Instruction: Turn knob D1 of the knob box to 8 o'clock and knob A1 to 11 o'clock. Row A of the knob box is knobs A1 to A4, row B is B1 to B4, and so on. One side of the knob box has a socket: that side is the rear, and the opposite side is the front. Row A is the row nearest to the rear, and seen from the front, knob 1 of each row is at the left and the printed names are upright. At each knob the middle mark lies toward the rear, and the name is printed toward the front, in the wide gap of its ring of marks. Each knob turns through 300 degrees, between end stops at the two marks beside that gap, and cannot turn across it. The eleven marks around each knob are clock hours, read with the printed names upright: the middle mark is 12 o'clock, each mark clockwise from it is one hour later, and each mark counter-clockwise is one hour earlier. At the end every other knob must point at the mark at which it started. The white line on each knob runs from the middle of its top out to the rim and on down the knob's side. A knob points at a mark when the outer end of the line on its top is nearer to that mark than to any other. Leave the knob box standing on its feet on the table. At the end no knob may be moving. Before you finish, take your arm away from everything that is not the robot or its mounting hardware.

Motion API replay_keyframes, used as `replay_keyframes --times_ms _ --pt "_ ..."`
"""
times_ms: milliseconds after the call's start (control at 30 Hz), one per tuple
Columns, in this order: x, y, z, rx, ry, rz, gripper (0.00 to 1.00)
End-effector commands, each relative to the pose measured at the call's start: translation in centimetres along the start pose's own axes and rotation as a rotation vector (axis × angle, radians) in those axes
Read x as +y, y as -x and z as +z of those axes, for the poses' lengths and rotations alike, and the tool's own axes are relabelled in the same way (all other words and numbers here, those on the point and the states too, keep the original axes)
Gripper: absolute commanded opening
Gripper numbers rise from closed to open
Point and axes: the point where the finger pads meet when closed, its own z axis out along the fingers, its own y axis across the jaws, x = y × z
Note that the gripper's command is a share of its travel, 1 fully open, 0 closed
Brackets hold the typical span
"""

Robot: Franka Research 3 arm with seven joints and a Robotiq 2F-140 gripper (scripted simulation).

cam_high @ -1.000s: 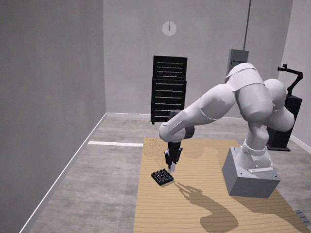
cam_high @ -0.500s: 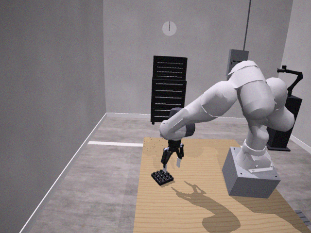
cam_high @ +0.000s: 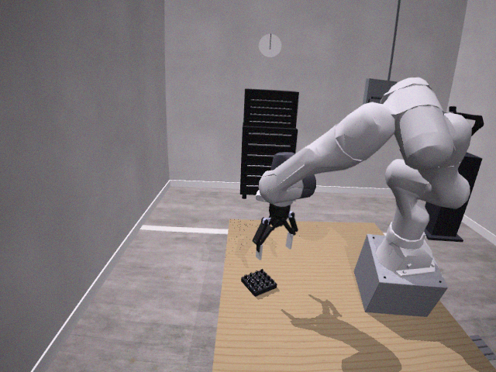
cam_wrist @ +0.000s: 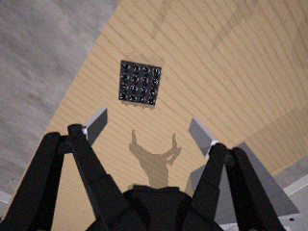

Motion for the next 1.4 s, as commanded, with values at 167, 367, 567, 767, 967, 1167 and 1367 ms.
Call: replay_keyframes --times_ms 167,367,567,767,967,1167,1367 --pt "0.29 0.51 -1.82 -0.012 0.017 0.031 1.00" --pt "0.29 0.51 -1.90 -0.012 0.017 0.031 1.00" --pt "0.29 0.51 -1.90 -0.012 0.017 0.031 1.00" --pt "0.29 0.51 -1.90 -0.012 0.017 0.031 1.00" --pt "0.29 0.51 -1.90 -0.012 0.017 0.031 1.00" --pt "0.29 0.51 -1.90 -0.012 0.017 0.031 1.00" --pt "0.29 0.51 -1.90 -0.012 0.017 0.031 1.00"
